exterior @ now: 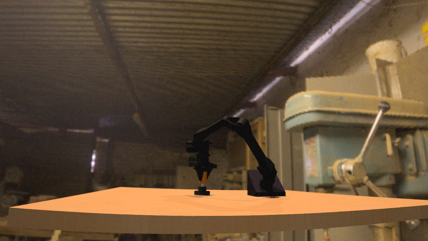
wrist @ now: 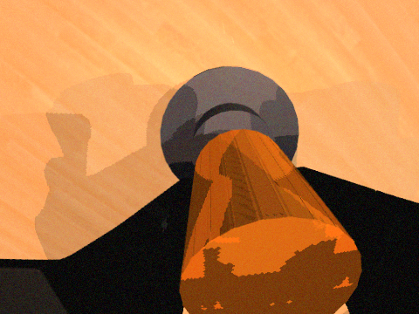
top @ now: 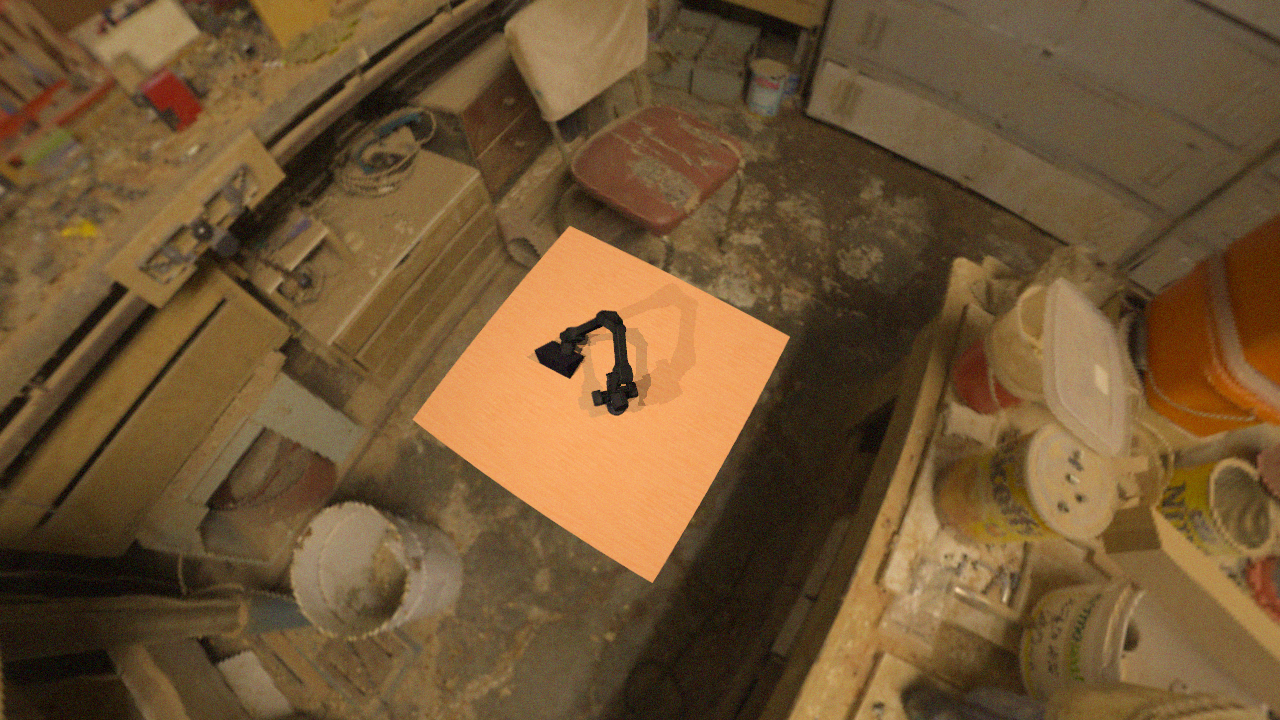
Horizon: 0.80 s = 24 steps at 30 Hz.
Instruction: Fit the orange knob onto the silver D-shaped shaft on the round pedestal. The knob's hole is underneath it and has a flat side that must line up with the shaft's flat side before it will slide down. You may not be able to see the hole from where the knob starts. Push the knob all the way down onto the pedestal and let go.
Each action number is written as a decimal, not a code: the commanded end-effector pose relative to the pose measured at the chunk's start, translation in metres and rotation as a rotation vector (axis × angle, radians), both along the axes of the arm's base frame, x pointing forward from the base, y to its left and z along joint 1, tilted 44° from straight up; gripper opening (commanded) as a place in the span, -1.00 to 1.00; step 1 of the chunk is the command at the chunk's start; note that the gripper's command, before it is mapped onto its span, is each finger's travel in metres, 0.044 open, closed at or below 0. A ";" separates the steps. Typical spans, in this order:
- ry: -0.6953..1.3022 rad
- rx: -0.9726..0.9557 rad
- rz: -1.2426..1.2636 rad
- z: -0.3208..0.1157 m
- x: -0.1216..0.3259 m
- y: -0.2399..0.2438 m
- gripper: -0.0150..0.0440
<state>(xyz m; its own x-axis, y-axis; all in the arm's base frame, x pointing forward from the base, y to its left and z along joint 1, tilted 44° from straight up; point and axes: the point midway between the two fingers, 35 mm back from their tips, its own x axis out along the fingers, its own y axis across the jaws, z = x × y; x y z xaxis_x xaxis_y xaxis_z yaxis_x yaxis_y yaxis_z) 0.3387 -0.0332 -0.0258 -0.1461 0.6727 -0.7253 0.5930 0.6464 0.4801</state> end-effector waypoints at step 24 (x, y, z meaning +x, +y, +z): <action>-0.135 0.023 0.139 0.000 0.001 0.000 -0.49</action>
